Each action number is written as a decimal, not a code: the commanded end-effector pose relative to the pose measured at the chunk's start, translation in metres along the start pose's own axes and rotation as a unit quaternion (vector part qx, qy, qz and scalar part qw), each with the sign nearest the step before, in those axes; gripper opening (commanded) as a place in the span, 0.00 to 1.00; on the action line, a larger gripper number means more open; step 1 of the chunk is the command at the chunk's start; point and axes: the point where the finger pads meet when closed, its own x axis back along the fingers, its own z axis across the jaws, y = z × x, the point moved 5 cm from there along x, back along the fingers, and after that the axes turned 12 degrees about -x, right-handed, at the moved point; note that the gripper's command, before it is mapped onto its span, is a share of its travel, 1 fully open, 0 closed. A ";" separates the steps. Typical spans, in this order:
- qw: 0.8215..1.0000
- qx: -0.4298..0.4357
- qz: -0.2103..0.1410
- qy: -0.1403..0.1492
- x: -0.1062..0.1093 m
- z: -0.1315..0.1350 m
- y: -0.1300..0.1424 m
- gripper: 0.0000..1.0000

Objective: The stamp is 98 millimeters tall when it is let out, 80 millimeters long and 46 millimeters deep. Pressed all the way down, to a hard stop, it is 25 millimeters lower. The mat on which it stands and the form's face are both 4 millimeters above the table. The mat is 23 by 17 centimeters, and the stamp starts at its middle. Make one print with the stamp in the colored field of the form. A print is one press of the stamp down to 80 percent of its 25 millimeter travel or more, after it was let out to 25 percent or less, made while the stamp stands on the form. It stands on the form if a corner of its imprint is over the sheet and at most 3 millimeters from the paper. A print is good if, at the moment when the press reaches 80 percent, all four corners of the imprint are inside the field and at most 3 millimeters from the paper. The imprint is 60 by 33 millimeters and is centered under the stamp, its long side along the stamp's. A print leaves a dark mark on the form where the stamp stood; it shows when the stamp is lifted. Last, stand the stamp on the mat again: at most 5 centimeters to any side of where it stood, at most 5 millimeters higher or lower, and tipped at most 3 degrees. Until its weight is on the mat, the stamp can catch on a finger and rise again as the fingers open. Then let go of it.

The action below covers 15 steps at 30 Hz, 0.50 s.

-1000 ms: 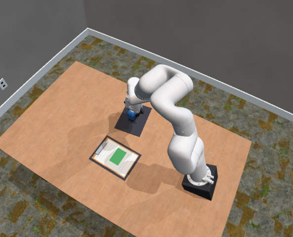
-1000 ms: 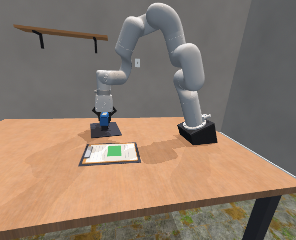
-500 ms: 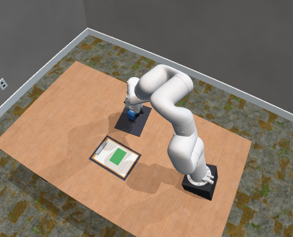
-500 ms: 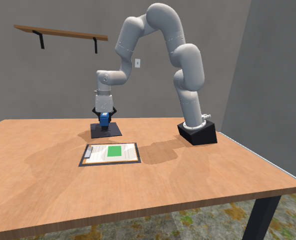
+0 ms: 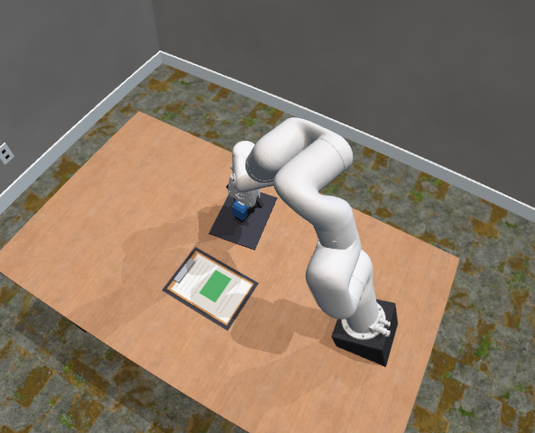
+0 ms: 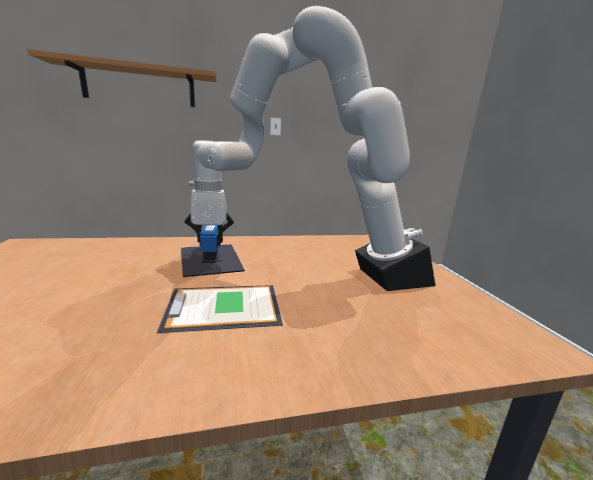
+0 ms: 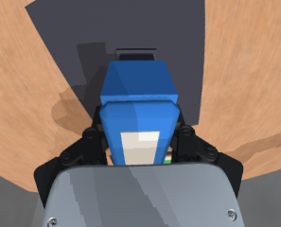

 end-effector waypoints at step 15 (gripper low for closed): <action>1.000 0.000 0.000 -0.002 0.027 -0.001 0.000 0.29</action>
